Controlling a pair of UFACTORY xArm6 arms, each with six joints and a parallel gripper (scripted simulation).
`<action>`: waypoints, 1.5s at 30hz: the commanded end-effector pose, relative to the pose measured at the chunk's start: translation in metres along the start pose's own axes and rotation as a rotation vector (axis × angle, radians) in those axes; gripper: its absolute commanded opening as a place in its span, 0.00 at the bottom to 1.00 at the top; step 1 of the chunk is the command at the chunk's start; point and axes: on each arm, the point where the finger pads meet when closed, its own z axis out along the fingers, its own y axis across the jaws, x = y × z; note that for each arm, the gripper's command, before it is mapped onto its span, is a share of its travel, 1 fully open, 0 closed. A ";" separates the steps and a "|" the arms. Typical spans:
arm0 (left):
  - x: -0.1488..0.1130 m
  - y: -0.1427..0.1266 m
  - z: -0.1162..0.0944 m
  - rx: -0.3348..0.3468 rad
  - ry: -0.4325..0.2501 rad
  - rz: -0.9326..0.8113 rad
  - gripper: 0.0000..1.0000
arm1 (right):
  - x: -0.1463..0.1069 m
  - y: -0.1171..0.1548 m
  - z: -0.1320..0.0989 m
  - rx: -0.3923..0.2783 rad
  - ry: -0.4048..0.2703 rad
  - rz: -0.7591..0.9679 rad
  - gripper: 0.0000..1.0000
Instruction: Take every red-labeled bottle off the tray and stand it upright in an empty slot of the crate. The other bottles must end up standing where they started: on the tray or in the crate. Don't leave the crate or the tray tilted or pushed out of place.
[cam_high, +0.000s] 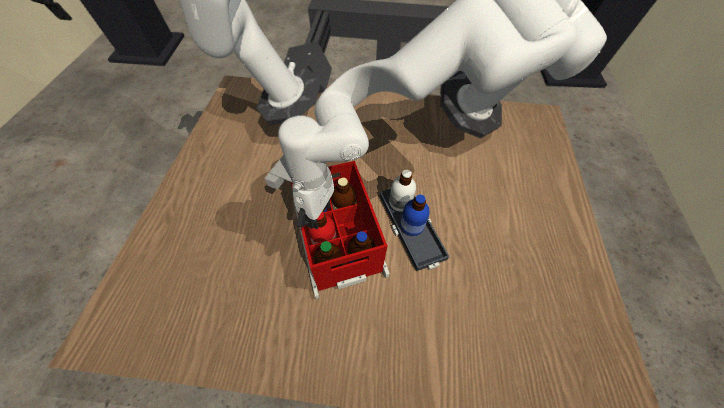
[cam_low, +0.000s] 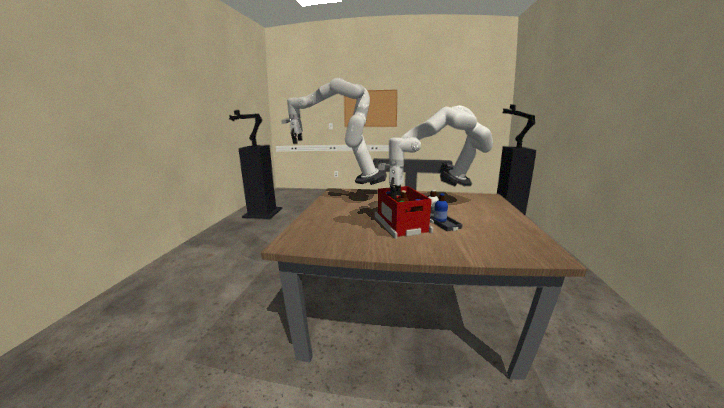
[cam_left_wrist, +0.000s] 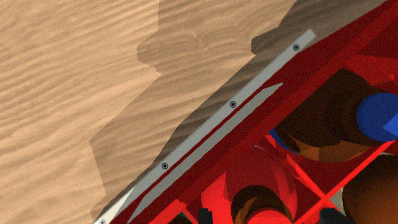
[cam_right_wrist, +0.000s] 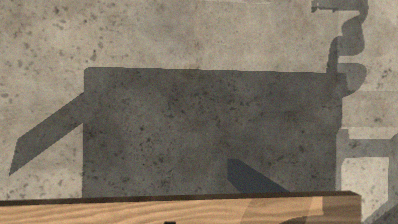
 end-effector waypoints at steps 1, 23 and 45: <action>0.001 -0.002 -0.013 0.005 0.003 -0.001 0.66 | 0.001 0.000 -0.002 0.000 0.005 0.000 1.00; 0.000 -0.001 -0.058 0.005 0.003 -0.001 0.66 | 0.001 0.000 -0.002 0.000 0.005 0.000 1.00; 0.000 -0.001 -0.066 0.005 0.003 -0.001 0.00 | 0.001 0.000 -0.002 0.000 0.005 0.000 1.00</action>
